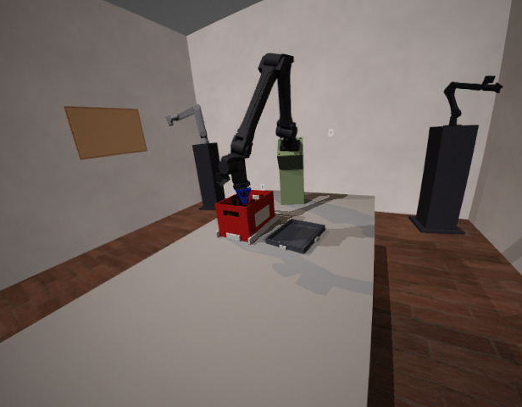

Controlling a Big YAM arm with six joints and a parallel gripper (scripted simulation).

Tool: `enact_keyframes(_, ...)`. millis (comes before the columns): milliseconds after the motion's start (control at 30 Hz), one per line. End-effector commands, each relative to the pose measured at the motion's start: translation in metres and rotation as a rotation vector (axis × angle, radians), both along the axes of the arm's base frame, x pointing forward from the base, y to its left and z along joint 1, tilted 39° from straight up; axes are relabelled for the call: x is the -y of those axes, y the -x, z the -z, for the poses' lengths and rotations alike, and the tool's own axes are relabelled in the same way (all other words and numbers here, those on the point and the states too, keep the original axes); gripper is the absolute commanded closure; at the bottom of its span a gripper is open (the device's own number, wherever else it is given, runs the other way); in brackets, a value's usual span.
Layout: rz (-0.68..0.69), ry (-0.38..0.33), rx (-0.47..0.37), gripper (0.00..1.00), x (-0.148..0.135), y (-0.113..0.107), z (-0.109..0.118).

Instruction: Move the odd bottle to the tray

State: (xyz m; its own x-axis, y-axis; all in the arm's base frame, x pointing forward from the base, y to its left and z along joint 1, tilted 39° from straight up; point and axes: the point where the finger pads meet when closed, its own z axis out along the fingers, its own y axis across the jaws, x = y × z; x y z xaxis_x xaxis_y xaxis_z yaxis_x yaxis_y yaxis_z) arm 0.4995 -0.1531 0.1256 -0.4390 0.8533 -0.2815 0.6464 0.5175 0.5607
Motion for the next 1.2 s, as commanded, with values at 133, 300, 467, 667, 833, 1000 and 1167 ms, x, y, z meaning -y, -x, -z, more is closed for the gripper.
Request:
enact_keyframes(133,0.003,0.005,0.027,0.39,0.0012,-0.0149,-0.0107)
enact_keyframes(300,0.003,0.005,0.027,0.39,0.0012,-0.0149,-0.0107)
enact_keyframes(467,0.003,0.005,0.027,0.39,0.0012,-0.0149,-0.0107)
enact_keyframes(667,0.003,0.005,0.027,0.39,0.0012,-0.0149,-0.0107)
enact_keyframes(833,0.002,0.003,0.022,0.39,0.0004,-0.0149,-0.0092)
enact_keyframes(1000,0.002,-0.001,0.012,0.39,0.0001,-0.0142,-0.008)
enact_keyframes(1167,0.003,0.0,0.013,0.39,0.0,-0.0139,-0.0098)
